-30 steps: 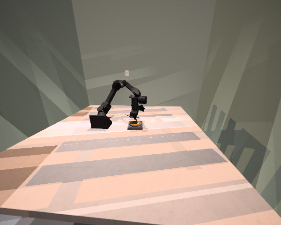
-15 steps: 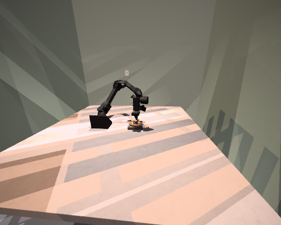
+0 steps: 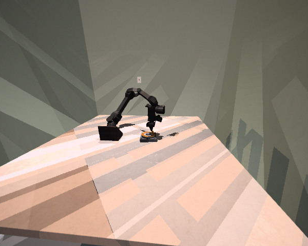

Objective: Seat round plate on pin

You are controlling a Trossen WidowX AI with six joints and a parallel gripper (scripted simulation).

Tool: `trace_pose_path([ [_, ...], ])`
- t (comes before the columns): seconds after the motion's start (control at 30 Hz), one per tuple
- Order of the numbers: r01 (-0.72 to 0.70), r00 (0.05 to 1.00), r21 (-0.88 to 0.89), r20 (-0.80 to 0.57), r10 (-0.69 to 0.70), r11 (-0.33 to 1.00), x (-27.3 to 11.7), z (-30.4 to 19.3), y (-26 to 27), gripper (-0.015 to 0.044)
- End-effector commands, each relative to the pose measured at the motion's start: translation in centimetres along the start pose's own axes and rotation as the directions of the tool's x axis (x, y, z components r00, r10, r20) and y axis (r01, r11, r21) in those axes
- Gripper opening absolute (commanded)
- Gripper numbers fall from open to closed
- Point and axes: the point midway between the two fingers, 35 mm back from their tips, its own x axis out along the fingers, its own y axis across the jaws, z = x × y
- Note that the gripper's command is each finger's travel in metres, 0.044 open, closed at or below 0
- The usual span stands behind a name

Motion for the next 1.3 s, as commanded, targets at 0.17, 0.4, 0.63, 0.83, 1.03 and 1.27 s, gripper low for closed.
trace_pose_path([
  [0.17,-0.004,1.000,-0.002,0.004,0.004,1.000,0.1,1.2,-0.8,0.0000],
  [0.4,-0.003,1.000,-0.003,0.004,0.003,1.000,0.1,1.8,-1.4,0.0000],
  [0.63,-0.003,1.000,-0.003,0.004,0.003,1.000,0.1,2.1,-2.1,0.0000],
  [0.83,-0.003,1.000,-0.003,0.004,0.003,1.000,0.1,2.3,-2.6,0.0000],
  [1.03,-0.002,1.000,-0.003,0.005,0.002,1.000,0.1,2.5,-3.0,0.0000],
  [1.27,-0.002,1.000,-0.003,0.005,0.002,1.000,0.0,2.7,-3.6,0.0000],
])
